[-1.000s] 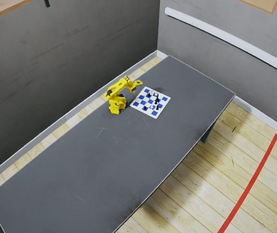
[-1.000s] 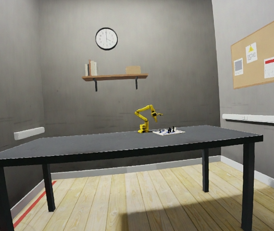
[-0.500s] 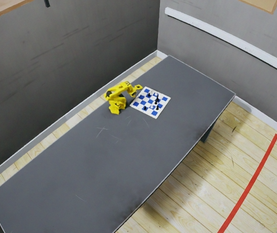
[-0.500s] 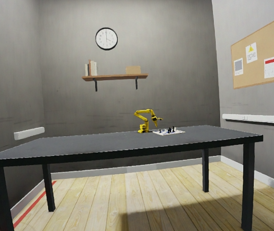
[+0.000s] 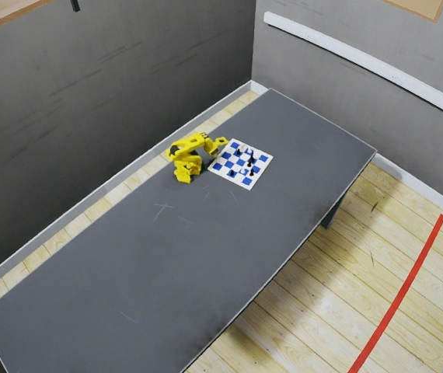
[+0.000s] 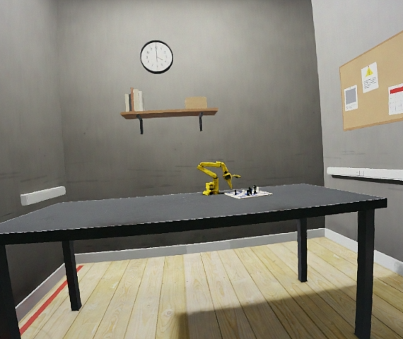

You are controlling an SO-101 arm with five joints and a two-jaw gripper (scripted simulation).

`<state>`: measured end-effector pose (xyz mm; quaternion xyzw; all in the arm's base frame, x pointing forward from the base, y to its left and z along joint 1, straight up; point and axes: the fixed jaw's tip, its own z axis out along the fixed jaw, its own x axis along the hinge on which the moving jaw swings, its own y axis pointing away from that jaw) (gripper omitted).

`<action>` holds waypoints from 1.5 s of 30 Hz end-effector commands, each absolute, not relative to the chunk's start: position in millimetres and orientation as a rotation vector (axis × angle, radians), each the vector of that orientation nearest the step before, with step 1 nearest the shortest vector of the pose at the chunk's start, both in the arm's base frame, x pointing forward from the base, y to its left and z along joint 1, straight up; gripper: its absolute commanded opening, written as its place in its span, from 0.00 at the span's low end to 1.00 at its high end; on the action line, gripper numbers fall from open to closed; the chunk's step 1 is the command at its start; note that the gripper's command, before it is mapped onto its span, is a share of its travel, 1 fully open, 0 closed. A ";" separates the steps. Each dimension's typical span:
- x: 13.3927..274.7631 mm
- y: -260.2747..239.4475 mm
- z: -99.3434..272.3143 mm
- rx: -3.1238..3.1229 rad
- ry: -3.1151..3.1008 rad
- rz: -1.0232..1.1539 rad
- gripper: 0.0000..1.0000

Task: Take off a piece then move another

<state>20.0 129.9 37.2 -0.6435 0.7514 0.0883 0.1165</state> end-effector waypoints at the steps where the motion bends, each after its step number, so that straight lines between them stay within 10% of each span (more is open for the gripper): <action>1: 18.1 127.6 32.8 -1.908 2.200 0.247 0.00; 45: 17.4 124.6 31.0 -1.910 2.198 0.247 0.00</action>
